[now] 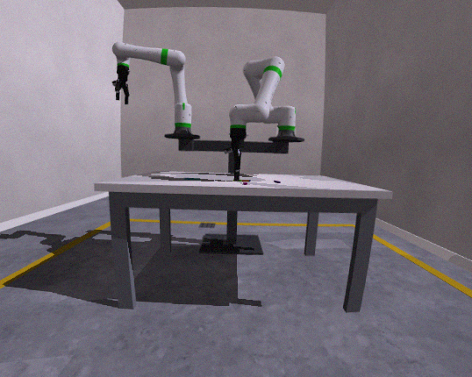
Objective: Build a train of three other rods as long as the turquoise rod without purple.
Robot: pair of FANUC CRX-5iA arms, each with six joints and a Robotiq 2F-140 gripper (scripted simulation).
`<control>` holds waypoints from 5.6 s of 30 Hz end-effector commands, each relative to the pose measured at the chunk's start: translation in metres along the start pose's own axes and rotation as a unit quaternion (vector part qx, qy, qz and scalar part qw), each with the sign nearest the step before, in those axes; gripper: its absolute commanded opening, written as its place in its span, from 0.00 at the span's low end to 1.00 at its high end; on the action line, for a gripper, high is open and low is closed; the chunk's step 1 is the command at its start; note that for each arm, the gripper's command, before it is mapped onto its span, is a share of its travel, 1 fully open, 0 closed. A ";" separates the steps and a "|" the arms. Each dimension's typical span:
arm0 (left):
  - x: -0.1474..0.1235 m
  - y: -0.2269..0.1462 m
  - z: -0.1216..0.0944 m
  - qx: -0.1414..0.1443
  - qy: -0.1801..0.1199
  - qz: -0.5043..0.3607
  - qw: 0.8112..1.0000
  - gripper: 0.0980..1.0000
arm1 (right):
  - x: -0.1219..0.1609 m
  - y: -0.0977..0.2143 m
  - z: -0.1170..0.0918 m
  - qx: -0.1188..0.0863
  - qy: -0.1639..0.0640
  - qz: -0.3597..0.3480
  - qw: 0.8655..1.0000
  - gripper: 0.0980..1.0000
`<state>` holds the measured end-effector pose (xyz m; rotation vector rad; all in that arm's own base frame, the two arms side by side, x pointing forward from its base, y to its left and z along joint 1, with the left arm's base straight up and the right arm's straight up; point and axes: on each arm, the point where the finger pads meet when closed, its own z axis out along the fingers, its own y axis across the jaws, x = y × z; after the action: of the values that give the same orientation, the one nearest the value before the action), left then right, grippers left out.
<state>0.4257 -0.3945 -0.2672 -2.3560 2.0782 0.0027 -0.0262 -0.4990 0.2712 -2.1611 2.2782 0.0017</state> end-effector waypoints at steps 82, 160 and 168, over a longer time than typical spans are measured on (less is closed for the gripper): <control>-0.002 -0.001 -0.008 0.001 0.001 0.000 1.000 0.15 | 0.000 0.000 -0.001 0.000 0.001 0.000 1.000 1.00; -0.003 0.000 -0.162 0.001 0.001 0.000 1.000 1.00 | 0.000 0.000 -0.001 0.000 0.001 0.000 1.000 1.00; -0.003 0.000 -0.162 0.001 0.001 0.000 1.000 1.00 | 0.000 0.000 -0.001 0.000 0.001 0.000 1.000 1.00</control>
<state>0.4255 -0.3916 -0.1056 -2.3559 2.0781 0.0029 -0.0262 -0.4990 0.2712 -2.1611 2.2782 0.0017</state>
